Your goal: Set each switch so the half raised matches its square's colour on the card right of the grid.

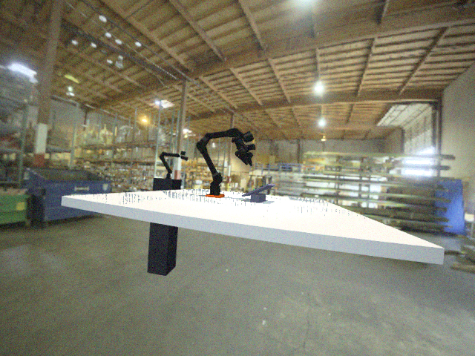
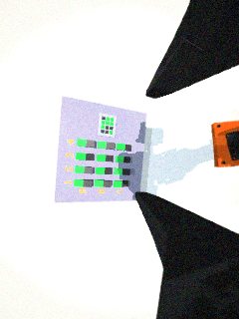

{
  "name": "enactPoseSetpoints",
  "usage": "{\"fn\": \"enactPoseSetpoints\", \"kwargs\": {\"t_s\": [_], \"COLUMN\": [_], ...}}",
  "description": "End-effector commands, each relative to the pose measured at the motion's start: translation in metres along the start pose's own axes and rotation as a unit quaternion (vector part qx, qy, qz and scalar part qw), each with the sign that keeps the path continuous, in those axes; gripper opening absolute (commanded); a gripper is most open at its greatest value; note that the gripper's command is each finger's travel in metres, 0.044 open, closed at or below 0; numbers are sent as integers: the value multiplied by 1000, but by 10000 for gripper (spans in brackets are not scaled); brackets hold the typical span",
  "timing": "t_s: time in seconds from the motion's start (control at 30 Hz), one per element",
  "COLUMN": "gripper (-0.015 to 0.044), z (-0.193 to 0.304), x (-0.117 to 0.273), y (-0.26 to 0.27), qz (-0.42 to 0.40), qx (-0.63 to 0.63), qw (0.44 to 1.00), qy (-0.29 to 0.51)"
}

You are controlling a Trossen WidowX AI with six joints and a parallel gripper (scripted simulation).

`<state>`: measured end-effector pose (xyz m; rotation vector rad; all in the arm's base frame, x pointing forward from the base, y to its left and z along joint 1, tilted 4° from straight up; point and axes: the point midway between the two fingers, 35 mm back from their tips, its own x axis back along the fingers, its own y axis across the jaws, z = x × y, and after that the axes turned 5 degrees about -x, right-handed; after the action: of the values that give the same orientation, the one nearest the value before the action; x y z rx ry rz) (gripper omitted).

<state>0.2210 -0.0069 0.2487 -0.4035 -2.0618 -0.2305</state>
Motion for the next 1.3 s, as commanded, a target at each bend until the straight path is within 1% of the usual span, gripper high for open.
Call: {"fn": "enactPoseSetpoints", "kwargs": {"t_s": [0.0,0.07,0.17,0.23,0.47,0.53,0.63,1.27], "gripper": [374,321,242,190,6,0,0,0], "z": [-1,-9,-20,-21,-21,-21,-20,-19], "x": [-3,-24,-76,-99,-101,-109,-134,-156], "y": [1,13,37,46,47,47,46,46], "qz": [0,1,4,5,5,5,4,4], "qx": [0,2,8,10,10,10,11,11], "qw": [1000,1000,1000,1000,1000,1000,1000,1000], "qy": [0,3,9,11,12,9,-1,-3]}}
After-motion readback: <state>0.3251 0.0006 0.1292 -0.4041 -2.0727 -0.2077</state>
